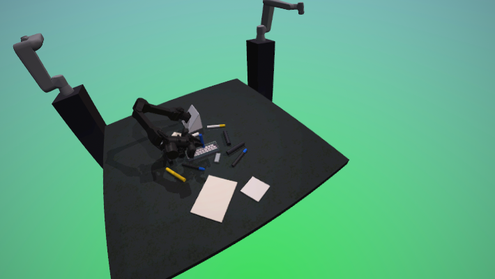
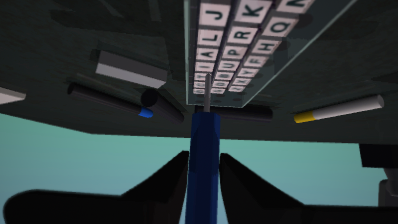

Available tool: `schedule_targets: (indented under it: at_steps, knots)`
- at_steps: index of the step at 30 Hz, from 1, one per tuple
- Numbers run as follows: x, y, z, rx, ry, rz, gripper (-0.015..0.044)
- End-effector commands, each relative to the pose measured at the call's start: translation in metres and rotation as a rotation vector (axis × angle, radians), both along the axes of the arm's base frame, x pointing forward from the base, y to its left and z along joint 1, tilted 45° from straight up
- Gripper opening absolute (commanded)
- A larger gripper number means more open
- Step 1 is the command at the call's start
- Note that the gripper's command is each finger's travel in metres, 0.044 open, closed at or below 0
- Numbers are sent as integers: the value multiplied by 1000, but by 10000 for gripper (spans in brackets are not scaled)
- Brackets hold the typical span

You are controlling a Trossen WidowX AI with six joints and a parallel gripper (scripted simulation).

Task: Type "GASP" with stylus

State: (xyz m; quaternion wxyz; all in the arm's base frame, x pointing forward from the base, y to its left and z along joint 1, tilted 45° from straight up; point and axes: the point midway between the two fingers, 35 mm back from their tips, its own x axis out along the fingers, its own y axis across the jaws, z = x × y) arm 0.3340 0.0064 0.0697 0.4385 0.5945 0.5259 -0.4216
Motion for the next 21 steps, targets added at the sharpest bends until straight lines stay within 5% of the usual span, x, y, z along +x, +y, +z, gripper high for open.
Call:
schedule_targets:
  at_steps: [1,8,14,21]
  knots:
    - [0,14,16,5,-15,6,81]
    - [1,12,12,3,-11,8,84]
    - [1,8,17,2,-11,8,0]
    - [-2,-20,47,1,-14,7,0]
